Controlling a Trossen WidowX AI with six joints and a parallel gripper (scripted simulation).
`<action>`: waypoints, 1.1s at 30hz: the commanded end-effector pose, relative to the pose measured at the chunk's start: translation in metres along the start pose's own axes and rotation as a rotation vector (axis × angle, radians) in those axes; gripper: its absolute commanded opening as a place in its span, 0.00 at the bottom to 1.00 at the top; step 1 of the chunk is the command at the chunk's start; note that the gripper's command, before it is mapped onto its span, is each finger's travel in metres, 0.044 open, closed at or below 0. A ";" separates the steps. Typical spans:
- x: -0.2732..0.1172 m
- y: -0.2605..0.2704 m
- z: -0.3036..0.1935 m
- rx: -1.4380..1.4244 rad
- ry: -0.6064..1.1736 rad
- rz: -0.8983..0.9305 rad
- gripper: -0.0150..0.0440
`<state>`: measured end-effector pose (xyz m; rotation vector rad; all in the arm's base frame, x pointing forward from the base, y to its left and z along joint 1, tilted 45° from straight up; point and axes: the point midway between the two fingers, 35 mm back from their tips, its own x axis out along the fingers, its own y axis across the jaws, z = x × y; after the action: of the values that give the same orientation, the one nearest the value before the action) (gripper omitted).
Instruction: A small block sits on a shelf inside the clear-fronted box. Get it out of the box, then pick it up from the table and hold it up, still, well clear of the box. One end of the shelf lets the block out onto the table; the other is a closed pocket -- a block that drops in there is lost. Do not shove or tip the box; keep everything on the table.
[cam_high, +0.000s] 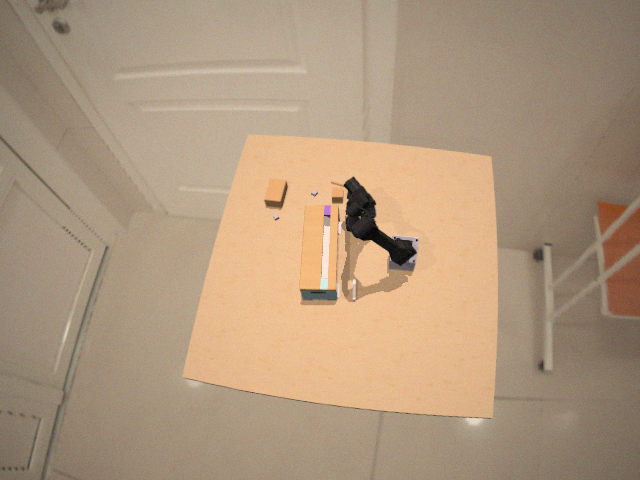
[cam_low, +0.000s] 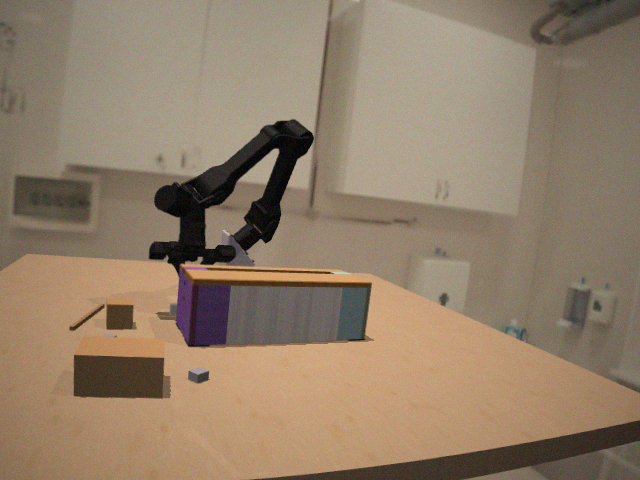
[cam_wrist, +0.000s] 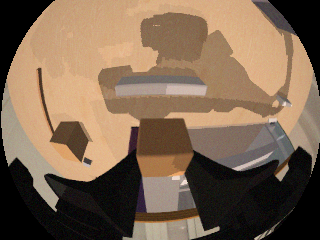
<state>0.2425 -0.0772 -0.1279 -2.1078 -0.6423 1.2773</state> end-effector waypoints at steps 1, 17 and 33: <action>-0.008 0.000 -0.004 0.007 0.000 0.011 0.25; -0.068 -0.004 -0.023 0.356 0.034 0.186 0.25; -0.104 -0.012 -0.027 0.573 0.085 0.289 0.25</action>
<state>0.2226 -0.1424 -0.0482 -1.8010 0.0521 1.3206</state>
